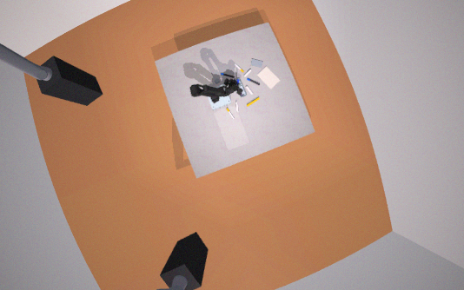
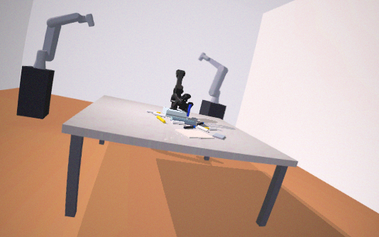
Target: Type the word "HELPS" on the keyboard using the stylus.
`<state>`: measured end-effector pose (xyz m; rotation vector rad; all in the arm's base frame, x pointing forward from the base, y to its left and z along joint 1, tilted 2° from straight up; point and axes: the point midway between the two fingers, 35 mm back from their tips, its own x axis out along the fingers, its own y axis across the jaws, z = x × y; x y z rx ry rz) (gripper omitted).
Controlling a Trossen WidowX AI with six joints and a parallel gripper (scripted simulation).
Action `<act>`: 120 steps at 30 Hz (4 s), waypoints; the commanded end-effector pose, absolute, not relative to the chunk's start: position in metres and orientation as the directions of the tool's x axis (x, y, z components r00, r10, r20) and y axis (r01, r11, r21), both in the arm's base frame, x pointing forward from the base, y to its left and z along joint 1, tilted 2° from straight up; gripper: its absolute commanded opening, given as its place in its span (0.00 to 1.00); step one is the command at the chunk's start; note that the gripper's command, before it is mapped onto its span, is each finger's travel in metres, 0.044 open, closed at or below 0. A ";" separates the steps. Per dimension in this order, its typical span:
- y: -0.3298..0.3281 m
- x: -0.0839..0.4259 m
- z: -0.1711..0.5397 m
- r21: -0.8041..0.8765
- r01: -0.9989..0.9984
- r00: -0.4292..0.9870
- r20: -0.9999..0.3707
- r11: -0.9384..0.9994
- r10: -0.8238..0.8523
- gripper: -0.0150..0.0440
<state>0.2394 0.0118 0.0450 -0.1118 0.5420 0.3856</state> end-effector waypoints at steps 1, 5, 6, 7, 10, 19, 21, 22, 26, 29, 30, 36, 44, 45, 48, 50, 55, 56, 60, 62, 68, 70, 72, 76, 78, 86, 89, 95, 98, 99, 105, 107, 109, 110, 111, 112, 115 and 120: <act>0.012 0.240 0.045 -0.004 -0.387 0.788 -0.520 0.922 0.328 0.39; 0.012 0.240 0.045 -0.004 -0.387 0.788 -0.520 0.922 0.328 0.39; 0.012 0.240 0.045 -0.004 -0.387 0.788 -0.520 0.922 0.328 0.39; 0.012 0.240 0.045 -0.004 -0.387 0.788 -0.520 0.922 0.328 0.39; 0.012 0.240 0.045 -0.004 -0.387 0.788 -0.520 0.922 0.328 0.39; 0.012 0.240 0.040 -0.004 -0.387 0.788 -0.521 0.922 0.328 0.39; 0.012 0.240 0.039 -0.004 -0.387 0.788 -0.521 0.922 0.328 0.39; 0.012 0.240 0.039 -0.004 -0.387 0.788 -0.521 0.922 0.328 0.39; 0.012 0.240 0.038 -0.004 -0.387 0.788 -0.521 0.922 0.328 0.39; 0.012 0.240 0.036 -0.004 -0.387 0.788 -0.521 0.922 0.328 0.39; 0.012 0.240 0.036 -0.004 -0.387 0.788 -0.521 0.922 0.328 0.39; 0.012 0.239 0.033 -0.004 -0.387 0.788 -0.521 0.922 0.328 0.39; 0.012 0.239 0.030 -0.004 -0.387 0.788 -0.521 0.922 0.328 0.39; 0.012 0.239 0.030 -0.004 -0.387 0.788 -0.521 0.922 0.328 0.39; 0.012 0.239 0.031 -0.004 -0.387 0.788 -0.521 0.922 0.328 0.39; 0.012 0.239 0.031 -0.004 -0.387 0.788 -0.521 0.922 0.328 0.39; 0.012 0.240 0.032 -0.004 -0.387 0.788 -0.521 0.922 0.328 0.39; 0.012 0.240 0.034 -0.004 -0.387 0.788 -0.521 0.922 0.328 0.39; 0.012 0.241 0.041 -0.004 -0.387 0.788 -0.520 0.922 0.328 0.39; 0.012 0.242 0.046 -0.004 -0.387 0.788 -0.520 0.922 0.328 0.39; 0.012 0.242 0.060 -0.004 -0.387 0.789 -0.520 0.922 0.328 0.39; 0.012 0.241 0.066 -0.004 -0.387 0.789 -0.520 0.922 0.328 0.39; 0.013 0.240 0.069 -0.004 -0.387 0.789 -0.520 0.922 0.328 0.39; 0.013 0.240 0.069 -0.004 -0.387 0.789 -0.520 0.922 0.328 0.39; 0.013 0.240 0.069 -0.004 -0.387 0.789 -0.520 0.922 0.328 0.39; 0.013 0.239 0.067 -0.003 -0.391 0.785 -0.523 0.920 0.332 0.38; 0.012 0.239 0.067 -0.003 -0.391 0.784 -0.525 0.920 0.332 0.27; -0.001 0.242 0.067 -0.009 -0.395 0.777 -0.537 0.919 0.329 0.25; -0.010 0.244 0.068 -0.010 -0.396 0.774 -0.542 0.918 0.328 0.25; -0.013 0.244 0.068 -0.011 -0.396 0.773 -0.543 0.918 0.328 0.25; -0.031 0.246 0.069 -0.011 -0.397 0.772 -0.545 0.918 0.327 0.25; -0.038 0.247 0.069 -0.011 -0.396 0.773 -0.543 0.918 0.328 0.25; -0.044 0.247 0.070 -0.010 -0.395 0.775 -0.540 0.918 0.327 0.25; -0.048 0.247 0.070 -0.010 -0.395 0.776 -0.539 0.919 0.327 0.25; -0.051 0.247 0.070 -0.010 -0.394 0.778 -0.537 0.919 0.327 0.25; -0.055 0.247 0.071 -0.010 -0.393 0.779 -0.534 0.920 0.327 0.25; -0.065 0.247 0.071 -0.010 -0.389 0.786 -0.526 0.921 0.326 0.25; -0.070 0.246 0.072 -0.010 -0.387 0.789 -0.521 0.922 0.325 0.25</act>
